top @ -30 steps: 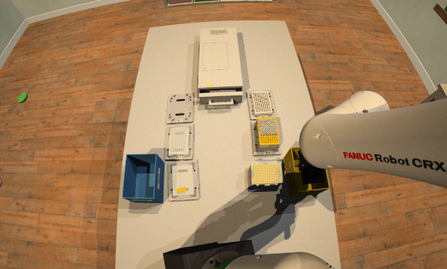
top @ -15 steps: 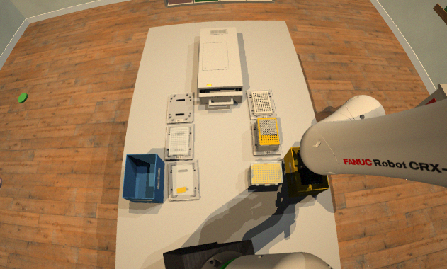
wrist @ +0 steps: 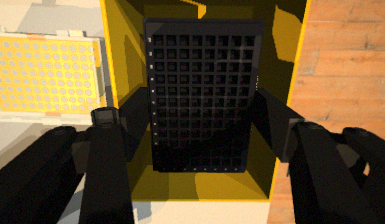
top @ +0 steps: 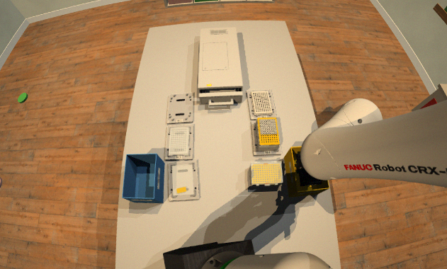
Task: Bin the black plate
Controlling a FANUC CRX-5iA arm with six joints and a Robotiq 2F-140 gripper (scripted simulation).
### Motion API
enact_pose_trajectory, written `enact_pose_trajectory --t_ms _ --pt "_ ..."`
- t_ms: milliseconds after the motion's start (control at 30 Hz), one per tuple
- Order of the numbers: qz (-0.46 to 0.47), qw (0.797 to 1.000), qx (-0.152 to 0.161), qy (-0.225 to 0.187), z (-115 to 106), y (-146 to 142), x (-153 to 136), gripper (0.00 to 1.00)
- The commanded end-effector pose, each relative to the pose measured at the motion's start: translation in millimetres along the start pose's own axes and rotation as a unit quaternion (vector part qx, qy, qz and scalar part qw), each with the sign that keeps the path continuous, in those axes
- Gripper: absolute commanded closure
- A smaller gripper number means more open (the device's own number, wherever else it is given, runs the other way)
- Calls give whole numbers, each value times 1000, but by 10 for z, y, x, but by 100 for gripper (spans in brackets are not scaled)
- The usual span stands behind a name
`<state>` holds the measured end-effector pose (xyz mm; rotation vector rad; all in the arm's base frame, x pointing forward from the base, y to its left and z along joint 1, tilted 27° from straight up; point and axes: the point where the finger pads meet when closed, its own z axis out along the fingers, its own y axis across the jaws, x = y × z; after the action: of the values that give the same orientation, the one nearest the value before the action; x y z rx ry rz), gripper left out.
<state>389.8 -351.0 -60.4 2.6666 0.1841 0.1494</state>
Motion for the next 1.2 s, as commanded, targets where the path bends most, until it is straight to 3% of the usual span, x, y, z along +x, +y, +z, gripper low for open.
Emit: enact_pose_trajectory --t_ms 0,500,533,1167 --pt "0 1000 0 0 -4 3 5 90" --pt "0 1000 0 0 -4 3 5 90" --pt "0 1000 0 0 -4 3 5 30" --pt "0 1000 0 0 -4 3 5 30"
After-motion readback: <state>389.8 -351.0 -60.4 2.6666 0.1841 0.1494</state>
